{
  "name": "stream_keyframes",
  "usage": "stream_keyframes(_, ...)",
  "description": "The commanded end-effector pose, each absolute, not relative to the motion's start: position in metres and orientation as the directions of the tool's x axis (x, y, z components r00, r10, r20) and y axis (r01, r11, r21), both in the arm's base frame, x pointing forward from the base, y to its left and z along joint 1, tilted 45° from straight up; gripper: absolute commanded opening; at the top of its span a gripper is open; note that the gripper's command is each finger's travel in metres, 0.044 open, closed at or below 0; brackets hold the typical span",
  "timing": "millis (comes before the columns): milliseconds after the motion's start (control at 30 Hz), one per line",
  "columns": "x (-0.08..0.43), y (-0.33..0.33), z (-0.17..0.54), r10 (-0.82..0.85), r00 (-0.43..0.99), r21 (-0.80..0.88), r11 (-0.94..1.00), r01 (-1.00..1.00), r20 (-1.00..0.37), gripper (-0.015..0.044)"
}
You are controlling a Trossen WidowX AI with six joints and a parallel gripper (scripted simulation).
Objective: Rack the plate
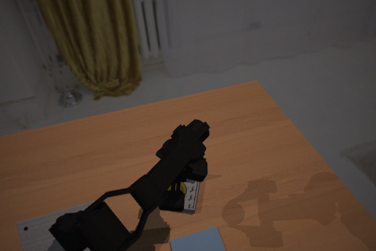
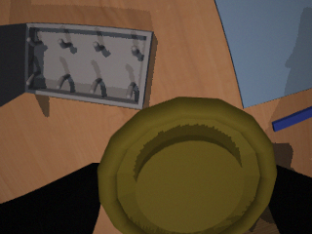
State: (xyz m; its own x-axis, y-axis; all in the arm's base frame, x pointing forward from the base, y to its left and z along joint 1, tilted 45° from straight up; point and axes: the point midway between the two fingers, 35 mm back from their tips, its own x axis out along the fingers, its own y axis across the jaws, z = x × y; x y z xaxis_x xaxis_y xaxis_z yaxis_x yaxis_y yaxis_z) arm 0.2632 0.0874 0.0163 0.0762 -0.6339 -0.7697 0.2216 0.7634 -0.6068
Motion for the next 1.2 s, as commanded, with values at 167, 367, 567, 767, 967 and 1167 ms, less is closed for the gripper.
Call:
stream_keyframes(167, 0.260, 0.077, -0.007, -0.542, -0.024, -0.543, 0.838, 0.062, -0.840, 0.0000)
stream_keyframes(367, 0.258, 0.070, -0.021, -0.463, -0.079, -0.461, 0.886, -0.043, -0.883, 0.0000)
stream_keyframes(567, 0.258, 0.064, -0.034, -0.374, -0.121, -0.357, 0.923, -0.142, -0.919, 0.0000)
stream_keyframes(767, 0.258, 0.056, -0.044, -0.281, -0.149, -0.245, 0.944, -0.220, -0.948, 0.0000)
stream_keyframes(967, 0.259, 0.048, -0.053, -0.184, -0.160, -0.131, 0.947, -0.292, -0.970, 0.0000)
stream_keyframes(1167, 0.260, 0.044, -0.062, -0.085, -0.159, -0.018, 0.923, -0.384, -0.984, 0.0000)
